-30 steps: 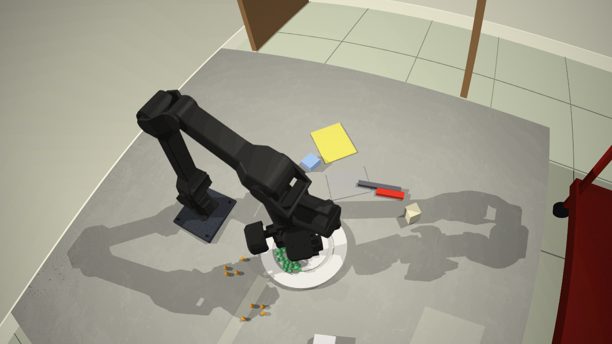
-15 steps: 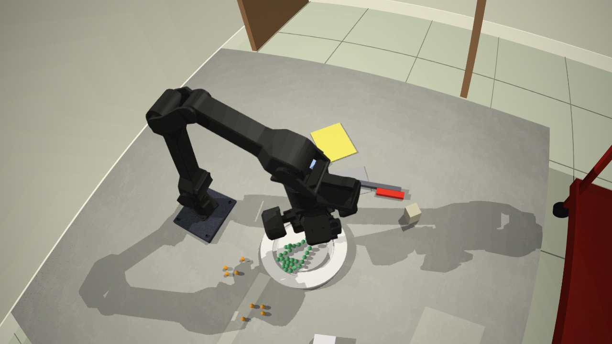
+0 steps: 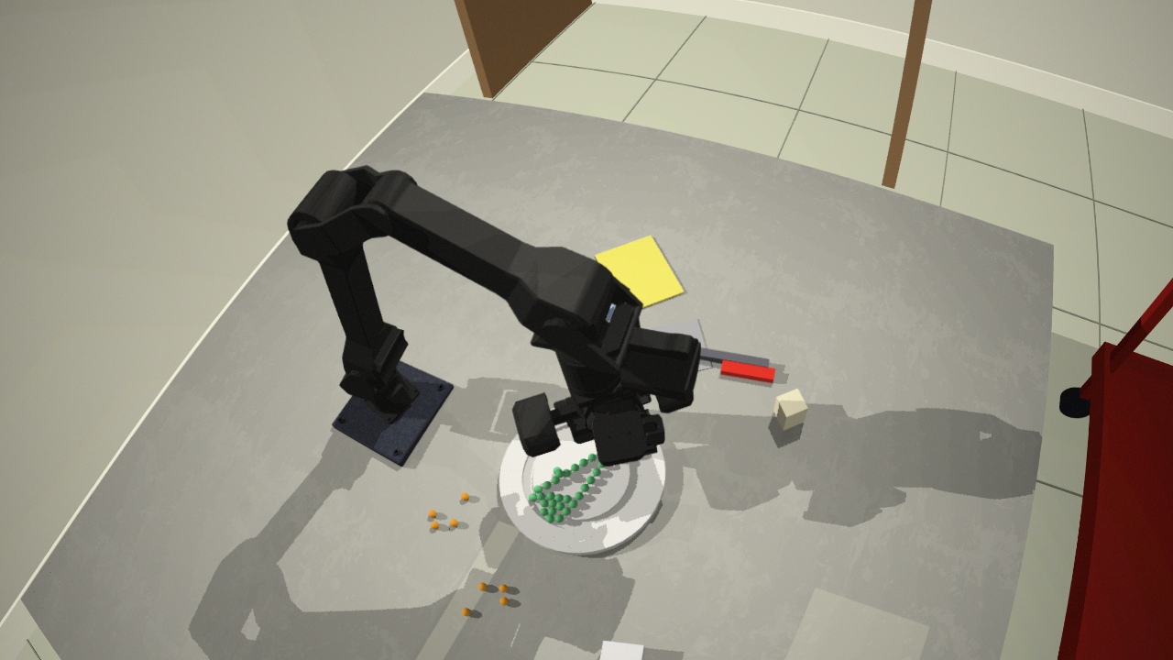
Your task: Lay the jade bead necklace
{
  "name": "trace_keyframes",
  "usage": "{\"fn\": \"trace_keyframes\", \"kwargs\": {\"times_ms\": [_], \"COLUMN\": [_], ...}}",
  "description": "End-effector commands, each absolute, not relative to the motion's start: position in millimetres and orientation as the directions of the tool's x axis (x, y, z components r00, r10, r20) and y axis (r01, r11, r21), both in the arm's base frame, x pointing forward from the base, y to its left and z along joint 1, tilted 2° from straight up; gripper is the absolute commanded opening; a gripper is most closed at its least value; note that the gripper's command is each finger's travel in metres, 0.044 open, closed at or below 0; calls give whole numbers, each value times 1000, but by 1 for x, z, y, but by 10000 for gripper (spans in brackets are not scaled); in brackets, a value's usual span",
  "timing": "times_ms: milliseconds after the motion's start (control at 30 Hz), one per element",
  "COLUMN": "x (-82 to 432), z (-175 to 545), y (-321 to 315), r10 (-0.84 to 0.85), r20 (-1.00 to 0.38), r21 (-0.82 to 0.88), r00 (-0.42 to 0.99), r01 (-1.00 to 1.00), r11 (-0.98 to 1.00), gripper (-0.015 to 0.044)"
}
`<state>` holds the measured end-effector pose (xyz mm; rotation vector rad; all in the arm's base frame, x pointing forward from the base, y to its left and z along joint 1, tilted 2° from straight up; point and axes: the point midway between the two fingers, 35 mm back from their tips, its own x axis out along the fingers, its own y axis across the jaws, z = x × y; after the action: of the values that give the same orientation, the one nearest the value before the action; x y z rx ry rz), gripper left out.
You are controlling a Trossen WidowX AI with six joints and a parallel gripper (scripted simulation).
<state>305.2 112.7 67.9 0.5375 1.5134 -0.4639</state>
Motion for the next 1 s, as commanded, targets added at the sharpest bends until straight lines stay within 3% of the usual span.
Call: {"fn": "trace_keyframes", "kwargs": {"times_ms": [0,333,867,967], "x": [304,304,304,304], "z": [58,49,60,69], "y": [113,114,113,113], "r10": [44,44,43,44], "r20": [-999,-999,-999,-999], "r21": [37,37,39,38], "r00": [4,4,7,5], "r01": [602,602,598,600], "r11": [798,798,800,799], "gripper": [0,0,420,440]}}
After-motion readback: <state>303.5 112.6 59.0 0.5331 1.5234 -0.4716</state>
